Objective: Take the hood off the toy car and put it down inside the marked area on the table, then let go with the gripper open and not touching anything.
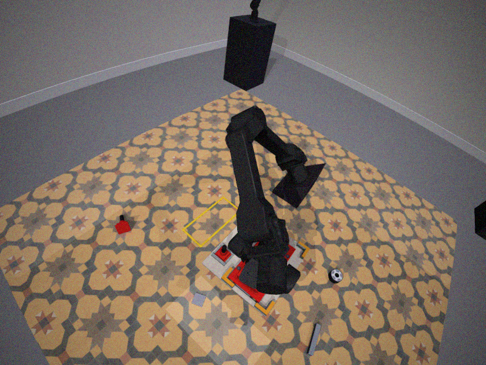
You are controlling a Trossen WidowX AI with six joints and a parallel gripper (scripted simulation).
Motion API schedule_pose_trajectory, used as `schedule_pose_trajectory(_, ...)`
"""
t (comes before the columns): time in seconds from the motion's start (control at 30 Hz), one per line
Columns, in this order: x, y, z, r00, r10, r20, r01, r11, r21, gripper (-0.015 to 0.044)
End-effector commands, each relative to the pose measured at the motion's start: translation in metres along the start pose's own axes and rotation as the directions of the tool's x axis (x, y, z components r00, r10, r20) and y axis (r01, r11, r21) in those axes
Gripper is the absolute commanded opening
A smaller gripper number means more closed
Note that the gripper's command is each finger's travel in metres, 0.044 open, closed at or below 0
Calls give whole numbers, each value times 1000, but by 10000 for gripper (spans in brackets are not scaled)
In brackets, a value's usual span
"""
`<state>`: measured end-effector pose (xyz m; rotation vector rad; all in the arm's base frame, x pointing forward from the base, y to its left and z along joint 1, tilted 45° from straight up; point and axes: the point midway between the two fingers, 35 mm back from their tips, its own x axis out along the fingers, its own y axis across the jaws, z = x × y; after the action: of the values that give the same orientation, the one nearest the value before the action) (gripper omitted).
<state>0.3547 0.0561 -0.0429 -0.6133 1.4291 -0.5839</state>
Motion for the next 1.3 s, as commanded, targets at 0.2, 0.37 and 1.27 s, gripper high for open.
schedule_pose_trajectory(0.2,2,0,0,1000,0,0,0,1000,0,361)
schedule_pose_trajectory(0.37,2,0,0,1000,0,0,0,1000,0,308)
schedule_pose_trajectory(1.27,-11,0,0,1000,1,0,-1,1000,-1,0)
